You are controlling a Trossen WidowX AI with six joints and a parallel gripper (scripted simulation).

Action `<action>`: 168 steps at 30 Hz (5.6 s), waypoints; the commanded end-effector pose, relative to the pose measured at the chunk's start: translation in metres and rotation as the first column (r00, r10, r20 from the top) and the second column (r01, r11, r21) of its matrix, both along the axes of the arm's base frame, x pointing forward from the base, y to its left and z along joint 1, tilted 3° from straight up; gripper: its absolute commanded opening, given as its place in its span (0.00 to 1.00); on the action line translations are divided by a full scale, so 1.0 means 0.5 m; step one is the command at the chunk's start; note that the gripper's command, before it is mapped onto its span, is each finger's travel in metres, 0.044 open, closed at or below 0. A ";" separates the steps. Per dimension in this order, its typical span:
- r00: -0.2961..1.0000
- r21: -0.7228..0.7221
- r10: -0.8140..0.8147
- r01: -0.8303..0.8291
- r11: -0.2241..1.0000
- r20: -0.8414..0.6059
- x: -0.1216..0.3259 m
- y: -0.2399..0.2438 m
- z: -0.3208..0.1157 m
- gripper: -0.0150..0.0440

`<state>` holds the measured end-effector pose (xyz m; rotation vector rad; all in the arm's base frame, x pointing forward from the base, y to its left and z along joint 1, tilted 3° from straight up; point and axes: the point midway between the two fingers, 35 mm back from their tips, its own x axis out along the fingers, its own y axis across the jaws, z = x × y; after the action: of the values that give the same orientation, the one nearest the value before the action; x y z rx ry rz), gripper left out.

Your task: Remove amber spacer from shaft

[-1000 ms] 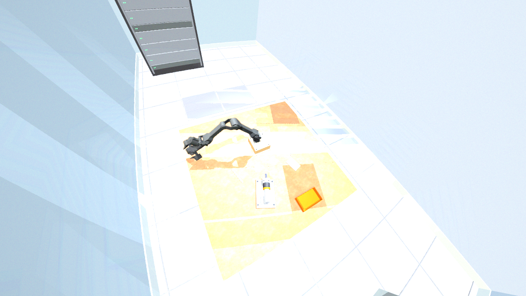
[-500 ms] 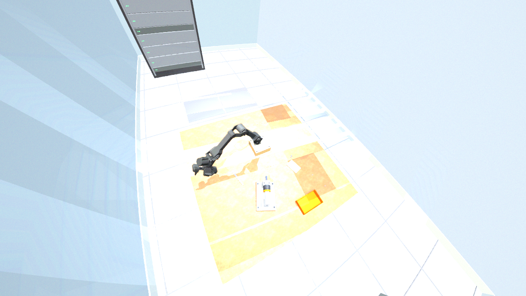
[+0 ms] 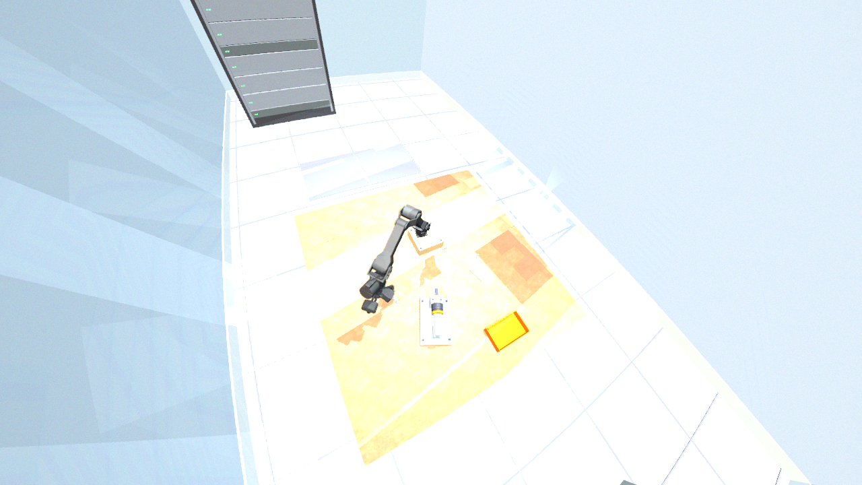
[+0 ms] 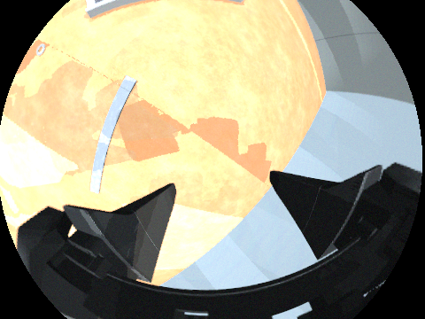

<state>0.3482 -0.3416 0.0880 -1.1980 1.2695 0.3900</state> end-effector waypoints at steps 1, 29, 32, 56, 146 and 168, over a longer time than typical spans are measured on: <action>0.967 0.003 0.239 -0.239 0.971 -0.084 0.040 0.103 0.015 1.00; -0.243 0.306 0.895 -0.943 -0.128 -0.374 0.041 0.618 0.033 1.00; -0.243 0.306 0.895 -0.943 -0.128 -0.374 0.041 0.618 0.033 1.00; -0.243 0.306 0.895 -0.943 -0.128 -0.374 0.041 0.618 0.033 1.00; -0.243 0.306 0.895 -0.943 -0.128 -0.374 0.051 0.614 -0.051 1.00; -0.243 0.306 0.895 -0.943 -0.128 -0.374 0.052 0.613 -0.067 1.00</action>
<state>0.3744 -0.0347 0.0603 -2.1474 0.3286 1.9904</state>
